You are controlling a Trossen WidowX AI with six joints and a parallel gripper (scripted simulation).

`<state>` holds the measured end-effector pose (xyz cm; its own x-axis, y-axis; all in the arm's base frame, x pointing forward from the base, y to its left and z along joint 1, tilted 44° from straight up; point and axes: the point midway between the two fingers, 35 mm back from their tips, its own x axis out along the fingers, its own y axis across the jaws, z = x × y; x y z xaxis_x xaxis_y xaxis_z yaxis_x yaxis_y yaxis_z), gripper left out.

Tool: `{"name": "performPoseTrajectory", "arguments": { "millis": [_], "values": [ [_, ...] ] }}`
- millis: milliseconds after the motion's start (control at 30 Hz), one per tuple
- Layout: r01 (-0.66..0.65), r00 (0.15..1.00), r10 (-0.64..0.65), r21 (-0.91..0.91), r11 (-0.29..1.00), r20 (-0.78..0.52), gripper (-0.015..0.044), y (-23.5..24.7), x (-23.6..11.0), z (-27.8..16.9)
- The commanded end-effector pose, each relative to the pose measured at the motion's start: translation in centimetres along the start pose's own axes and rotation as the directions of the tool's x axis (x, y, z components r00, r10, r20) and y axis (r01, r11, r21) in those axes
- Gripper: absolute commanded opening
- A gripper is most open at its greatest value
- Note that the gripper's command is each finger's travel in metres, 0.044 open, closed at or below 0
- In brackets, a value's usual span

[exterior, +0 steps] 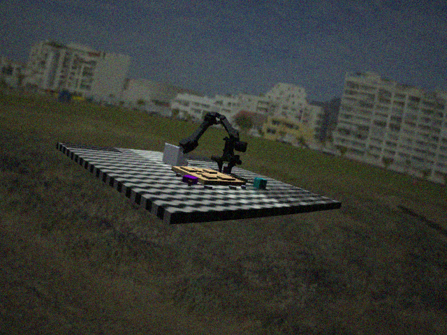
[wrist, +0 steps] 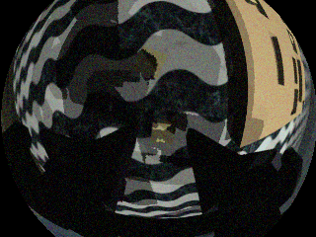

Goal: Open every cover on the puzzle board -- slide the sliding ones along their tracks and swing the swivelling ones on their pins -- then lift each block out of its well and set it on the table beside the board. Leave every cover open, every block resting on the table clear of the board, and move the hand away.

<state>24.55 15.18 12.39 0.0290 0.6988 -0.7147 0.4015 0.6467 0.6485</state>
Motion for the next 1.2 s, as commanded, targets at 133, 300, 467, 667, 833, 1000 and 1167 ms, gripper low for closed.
{"name": "performPoseTrajectory", "arguments": {
  "millis": [133,300,467,667,833,1000,1167],
  "values": [
    [0.0,1.0,0.0,0.0,1.0,0.0,0.0421,0.0,-0.1,0.0],
    [0.006,1.0,-0.006,0.001,1.0,0.002,0.044,0.0,-1.4,0.2],
    [0.01,1.0,-0.01,0.002,1.0,0.002,0.044,-0.1,-3.0,0.3],
    [0.012,1.0,-0.012,0.005,1.0,0.001,0.044,-0.2,-4.9,0.3],
    [0.012,1.0,-0.012,0.007,1.0,-0.001,0.044,-0.2,-6.5,0.1],
    [0.011,1.0,-0.011,0.009,1.0,-0.002,0.044,-0.3,-7.6,0.0],
    [0.013,1.0,-0.013,-0.041,0.999,0.0,0.0309,-0.3,-7.8,1.7]
  ]
}}
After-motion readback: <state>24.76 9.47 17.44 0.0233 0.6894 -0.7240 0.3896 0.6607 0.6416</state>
